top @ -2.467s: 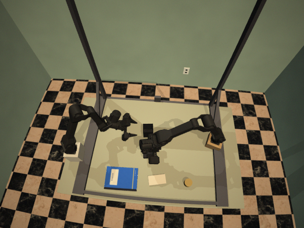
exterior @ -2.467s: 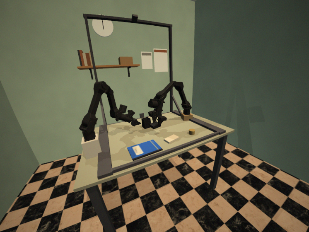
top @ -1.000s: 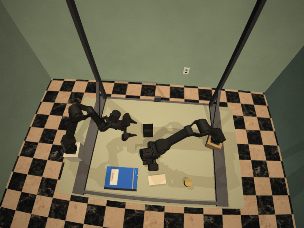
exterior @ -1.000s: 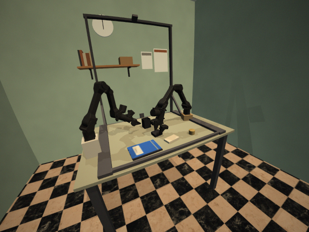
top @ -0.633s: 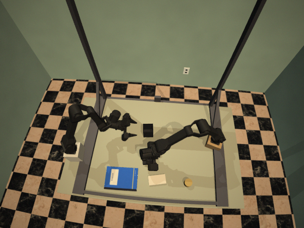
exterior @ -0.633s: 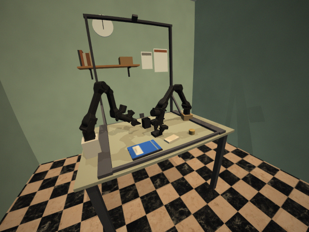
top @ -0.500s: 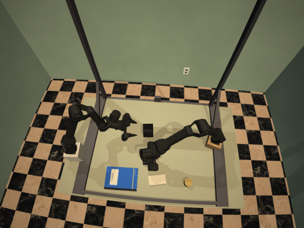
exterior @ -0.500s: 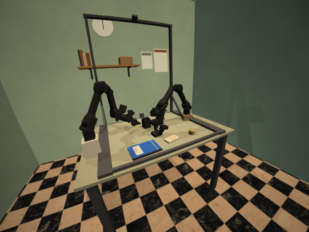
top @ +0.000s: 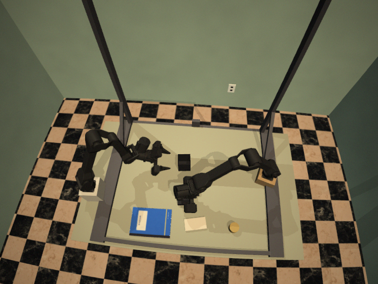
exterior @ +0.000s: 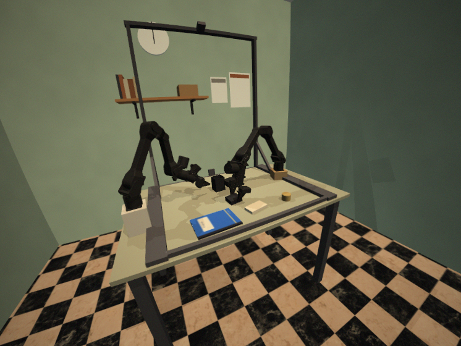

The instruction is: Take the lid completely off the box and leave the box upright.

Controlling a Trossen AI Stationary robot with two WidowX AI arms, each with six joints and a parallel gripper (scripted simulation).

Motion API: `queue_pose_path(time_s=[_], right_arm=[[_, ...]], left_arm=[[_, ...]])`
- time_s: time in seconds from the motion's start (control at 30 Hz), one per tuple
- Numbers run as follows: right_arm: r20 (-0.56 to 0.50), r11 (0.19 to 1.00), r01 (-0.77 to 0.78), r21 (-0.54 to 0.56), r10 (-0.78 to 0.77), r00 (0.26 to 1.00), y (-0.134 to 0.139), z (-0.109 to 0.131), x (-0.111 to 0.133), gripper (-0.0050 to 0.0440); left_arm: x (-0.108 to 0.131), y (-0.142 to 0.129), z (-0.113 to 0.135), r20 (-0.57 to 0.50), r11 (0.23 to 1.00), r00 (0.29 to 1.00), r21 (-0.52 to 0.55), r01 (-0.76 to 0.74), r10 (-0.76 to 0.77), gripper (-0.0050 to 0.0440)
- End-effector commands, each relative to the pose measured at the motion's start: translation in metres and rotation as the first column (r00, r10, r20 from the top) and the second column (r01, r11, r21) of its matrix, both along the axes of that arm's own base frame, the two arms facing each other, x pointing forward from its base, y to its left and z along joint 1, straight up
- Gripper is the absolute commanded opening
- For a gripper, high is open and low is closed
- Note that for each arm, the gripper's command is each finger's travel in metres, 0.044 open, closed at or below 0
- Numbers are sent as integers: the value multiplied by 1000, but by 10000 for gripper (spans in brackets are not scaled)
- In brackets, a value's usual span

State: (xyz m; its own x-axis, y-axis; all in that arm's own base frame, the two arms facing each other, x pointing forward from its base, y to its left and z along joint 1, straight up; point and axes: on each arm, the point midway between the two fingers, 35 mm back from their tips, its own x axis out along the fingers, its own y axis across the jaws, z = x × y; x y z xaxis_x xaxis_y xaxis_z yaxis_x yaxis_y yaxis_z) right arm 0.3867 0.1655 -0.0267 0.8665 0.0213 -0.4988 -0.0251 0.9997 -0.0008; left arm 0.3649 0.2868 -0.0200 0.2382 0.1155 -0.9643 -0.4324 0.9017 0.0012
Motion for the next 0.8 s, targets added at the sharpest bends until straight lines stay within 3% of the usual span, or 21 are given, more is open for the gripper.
queue_pose_path(time_s=[0.0,0.03,0.2,0.27,0.33,0.43,0.6,0.77], right_arm=[[17,1000,1,12,-2,1000,2,8,2,440],[17,1000,1,12,-2,1000,2,8,2,440],[17,1000,1,12,-2,1000,2,8,2,440],[17,1000,1,12,-2,1000,2,8,2,440],[17,1000,1,12,-2,1000,2,8,2,440],[17,1000,1,12,-2,1000,2,8,2,440],[44,1000,4,12,-4,999,-6,24,-1,440],[102,1000,2,12,-3,995,-24,62,-9,440]], left_arm=[[3,2,9,17,1000,1000,14,2,-3,403],[3,2,9,17,1000,1000,14,2,-3,403],[-14,-5,56,20,1000,1000,14,4,-5,403],[-14,-5,56,20,1000,1000,14,4,-5,403],[-19,-7,78,27,1000,1000,21,4,-4,403],[-20,-8,81,26,1000,1000,22,4,-4,403],[-20,-19,85,58,999,998,24,21,-22,403],[-24,-43,109,167,998,985,49,40,-48,403]])
